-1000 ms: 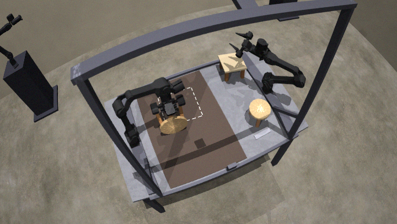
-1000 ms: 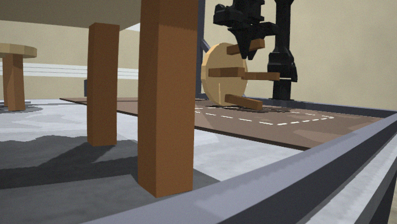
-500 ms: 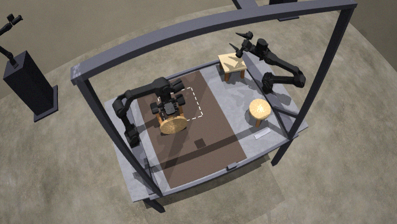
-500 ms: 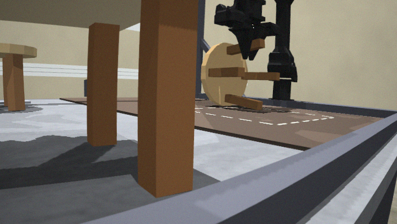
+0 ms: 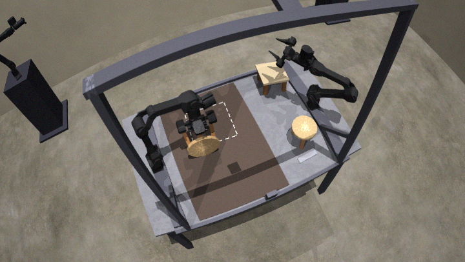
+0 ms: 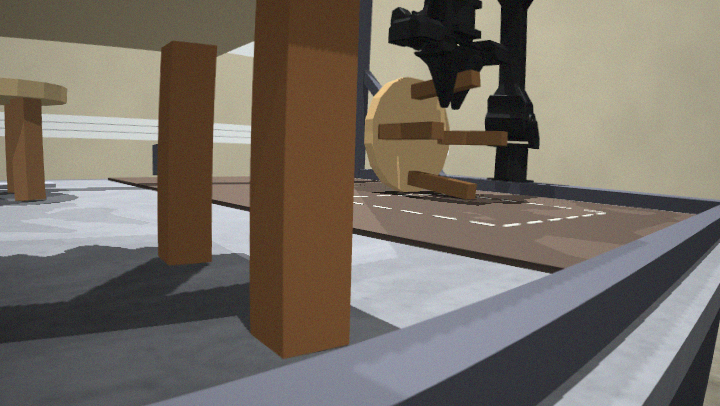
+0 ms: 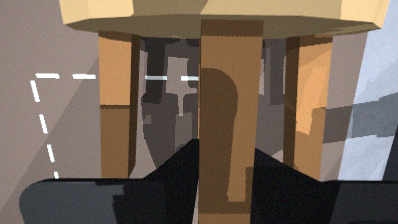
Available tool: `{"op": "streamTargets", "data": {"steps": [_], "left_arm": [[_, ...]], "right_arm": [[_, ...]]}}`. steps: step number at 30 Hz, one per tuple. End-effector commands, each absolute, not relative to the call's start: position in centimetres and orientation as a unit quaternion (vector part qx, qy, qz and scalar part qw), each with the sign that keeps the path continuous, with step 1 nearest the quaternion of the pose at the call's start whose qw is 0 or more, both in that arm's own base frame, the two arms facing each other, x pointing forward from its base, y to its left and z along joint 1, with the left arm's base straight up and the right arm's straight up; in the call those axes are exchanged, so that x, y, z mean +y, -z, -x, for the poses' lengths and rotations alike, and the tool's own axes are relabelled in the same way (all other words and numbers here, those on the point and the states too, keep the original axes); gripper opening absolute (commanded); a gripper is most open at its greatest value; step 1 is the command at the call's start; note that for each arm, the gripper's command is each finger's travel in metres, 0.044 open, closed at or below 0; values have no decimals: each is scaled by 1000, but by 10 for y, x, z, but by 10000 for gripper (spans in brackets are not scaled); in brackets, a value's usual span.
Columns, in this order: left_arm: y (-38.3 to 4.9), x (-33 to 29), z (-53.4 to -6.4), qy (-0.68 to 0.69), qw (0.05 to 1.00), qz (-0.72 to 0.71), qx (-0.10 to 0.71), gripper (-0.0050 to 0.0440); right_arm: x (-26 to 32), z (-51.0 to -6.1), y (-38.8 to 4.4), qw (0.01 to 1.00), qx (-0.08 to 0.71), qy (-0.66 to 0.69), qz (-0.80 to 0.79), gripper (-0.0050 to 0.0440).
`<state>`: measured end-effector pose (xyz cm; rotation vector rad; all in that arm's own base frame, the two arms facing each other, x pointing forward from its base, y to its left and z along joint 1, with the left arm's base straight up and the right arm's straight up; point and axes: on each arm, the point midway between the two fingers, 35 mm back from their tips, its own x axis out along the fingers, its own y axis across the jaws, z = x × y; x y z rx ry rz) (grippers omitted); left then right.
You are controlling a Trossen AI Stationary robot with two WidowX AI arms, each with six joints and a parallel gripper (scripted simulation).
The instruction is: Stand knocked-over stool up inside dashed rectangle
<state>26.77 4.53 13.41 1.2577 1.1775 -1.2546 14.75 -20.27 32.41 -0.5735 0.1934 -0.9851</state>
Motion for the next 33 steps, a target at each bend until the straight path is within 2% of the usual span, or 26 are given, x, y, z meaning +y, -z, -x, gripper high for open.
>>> {"op": "streamTargets", "data": {"steps": [1, 22, 23, 33], "left_arm": [[-138, 45, -269, 511, 487, -522, 478, 94], [-138, 45, -269, 511, 487, -522, 478, 94], [-138, 45, -269, 511, 487, -522, 478, 176], [-138, 45, -269, 511, 487, -522, 478, 176]], "right_arm": [[-201, -147, -331, 837, 83, 467, 274, 400], [-201, -147, -331, 837, 83, 467, 274, 400], [-201, -147, -331, 837, 83, 467, 274, 400], [-201, -147, -331, 837, 83, 467, 274, 400]]}}
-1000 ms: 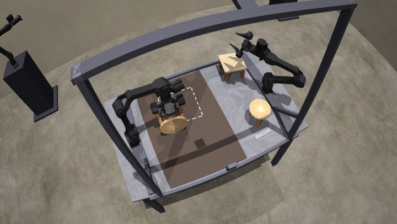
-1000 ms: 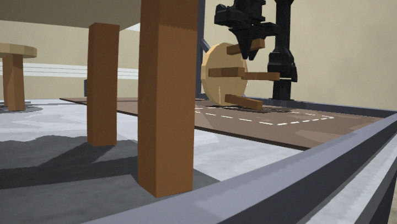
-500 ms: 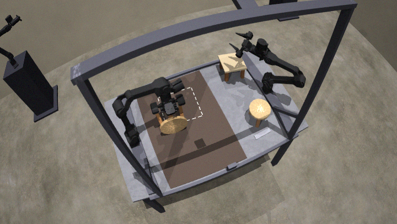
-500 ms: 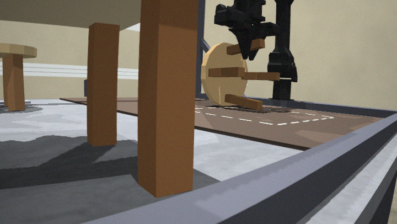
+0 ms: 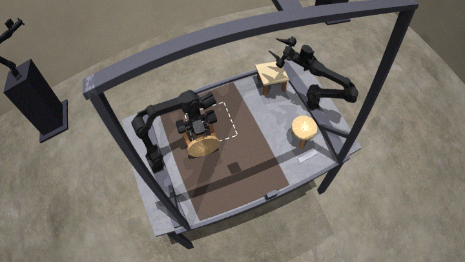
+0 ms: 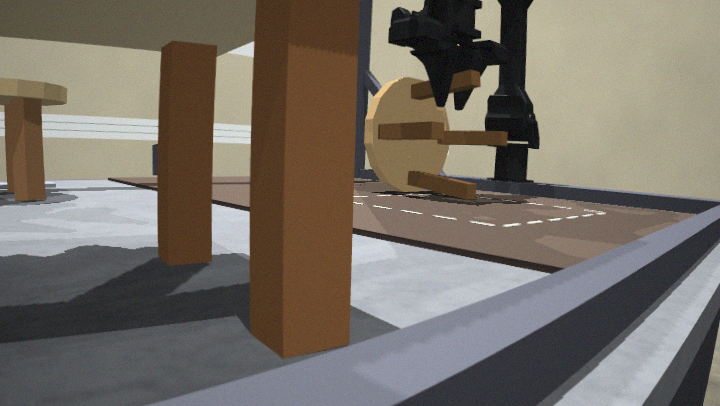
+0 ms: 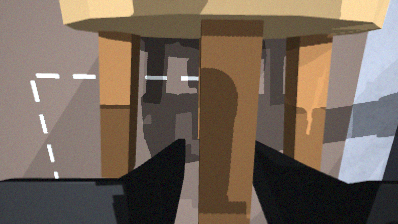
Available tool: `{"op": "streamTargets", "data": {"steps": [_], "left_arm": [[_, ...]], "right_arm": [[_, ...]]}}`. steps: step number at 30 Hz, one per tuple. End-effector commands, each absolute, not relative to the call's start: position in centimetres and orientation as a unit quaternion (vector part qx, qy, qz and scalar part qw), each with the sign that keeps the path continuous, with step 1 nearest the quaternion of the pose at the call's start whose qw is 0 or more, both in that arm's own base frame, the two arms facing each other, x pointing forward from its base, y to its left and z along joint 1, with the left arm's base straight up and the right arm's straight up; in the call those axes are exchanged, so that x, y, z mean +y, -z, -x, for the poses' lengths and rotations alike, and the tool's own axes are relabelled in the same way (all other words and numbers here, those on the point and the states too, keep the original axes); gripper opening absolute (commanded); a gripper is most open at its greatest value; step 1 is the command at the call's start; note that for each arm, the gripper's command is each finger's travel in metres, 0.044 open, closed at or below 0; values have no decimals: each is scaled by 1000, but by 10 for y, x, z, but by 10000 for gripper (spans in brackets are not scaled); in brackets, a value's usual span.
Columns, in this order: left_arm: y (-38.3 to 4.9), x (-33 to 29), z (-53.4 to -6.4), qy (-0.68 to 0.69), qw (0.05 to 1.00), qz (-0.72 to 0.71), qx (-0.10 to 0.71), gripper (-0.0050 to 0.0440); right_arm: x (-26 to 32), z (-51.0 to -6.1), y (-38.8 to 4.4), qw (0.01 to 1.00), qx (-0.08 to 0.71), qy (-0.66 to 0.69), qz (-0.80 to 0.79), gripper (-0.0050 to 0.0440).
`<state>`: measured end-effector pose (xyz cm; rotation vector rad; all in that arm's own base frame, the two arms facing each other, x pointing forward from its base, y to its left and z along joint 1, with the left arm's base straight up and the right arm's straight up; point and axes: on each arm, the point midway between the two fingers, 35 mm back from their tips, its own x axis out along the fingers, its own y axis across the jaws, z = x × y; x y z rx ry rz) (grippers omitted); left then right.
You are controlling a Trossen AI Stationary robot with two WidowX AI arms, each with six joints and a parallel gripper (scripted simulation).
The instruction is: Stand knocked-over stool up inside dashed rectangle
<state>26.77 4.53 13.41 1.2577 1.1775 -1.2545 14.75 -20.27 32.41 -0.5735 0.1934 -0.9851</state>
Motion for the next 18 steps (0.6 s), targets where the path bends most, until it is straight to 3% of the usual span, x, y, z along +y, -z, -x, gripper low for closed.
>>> {"op": "streamTargets", "data": {"steps": [1, 18], "left_arm": [[-138, 45, -269, 511, 487, -522, 478, 176], [-138, 45, -269, 511, 487, -522, 478, 176]], "right_arm": [[-201, -147, -331, 837, 83, 467, 274, 400], [-201, -147, -331, 837, 83, 467, 274, 400]]}}
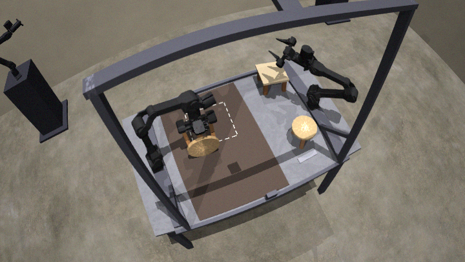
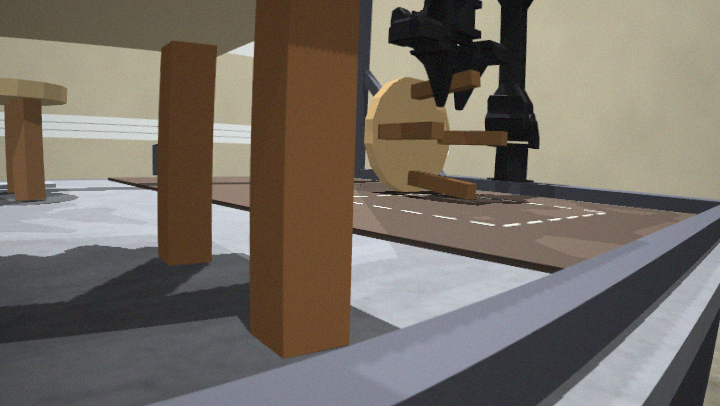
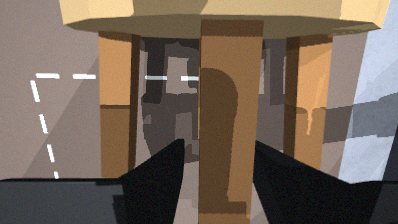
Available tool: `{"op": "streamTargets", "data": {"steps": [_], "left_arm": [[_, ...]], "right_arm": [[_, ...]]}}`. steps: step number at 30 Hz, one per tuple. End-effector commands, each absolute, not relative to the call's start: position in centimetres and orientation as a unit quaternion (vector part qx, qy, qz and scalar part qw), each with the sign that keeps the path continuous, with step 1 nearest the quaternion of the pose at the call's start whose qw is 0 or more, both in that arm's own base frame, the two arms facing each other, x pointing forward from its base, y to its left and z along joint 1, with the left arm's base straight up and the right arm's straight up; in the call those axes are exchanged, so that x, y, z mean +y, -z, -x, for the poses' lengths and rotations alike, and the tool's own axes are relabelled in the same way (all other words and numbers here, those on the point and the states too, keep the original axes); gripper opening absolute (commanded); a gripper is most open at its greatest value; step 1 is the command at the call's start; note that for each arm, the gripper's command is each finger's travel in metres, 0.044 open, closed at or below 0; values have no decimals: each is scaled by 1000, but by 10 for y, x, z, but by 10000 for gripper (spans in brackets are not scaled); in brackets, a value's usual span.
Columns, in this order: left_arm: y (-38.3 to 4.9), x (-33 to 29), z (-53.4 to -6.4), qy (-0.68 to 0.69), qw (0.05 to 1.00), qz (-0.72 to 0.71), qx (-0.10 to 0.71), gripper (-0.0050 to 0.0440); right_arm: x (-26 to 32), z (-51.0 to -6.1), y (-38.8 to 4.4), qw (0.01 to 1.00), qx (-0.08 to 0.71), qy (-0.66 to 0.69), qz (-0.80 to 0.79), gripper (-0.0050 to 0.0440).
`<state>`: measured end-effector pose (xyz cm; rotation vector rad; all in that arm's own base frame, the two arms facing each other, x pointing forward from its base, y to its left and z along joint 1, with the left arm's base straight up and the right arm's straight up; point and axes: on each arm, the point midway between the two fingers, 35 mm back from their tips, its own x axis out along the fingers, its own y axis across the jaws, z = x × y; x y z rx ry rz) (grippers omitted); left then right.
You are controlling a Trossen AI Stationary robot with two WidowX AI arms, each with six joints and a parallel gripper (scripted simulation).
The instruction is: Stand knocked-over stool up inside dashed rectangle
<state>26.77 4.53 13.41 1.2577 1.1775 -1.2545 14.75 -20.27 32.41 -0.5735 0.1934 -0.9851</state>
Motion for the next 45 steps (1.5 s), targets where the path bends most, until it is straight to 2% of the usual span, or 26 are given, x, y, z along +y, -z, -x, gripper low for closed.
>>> {"op": "streamTargets", "data": {"steps": [1, 24, 45], "left_arm": [[-138, 45, -269, 511, 487, -522, 478, 176], [-141, 44, -281, 507, 490, -525, 476, 176], [-138, 43, -319, 507, 490, -527, 475, 176]], "right_arm": [[-201, -147, -331, 837, 83, 467, 274, 400], [-201, -147, -331, 837, 83, 467, 274, 400], [-201, -147, -331, 837, 83, 467, 274, 400]]}}
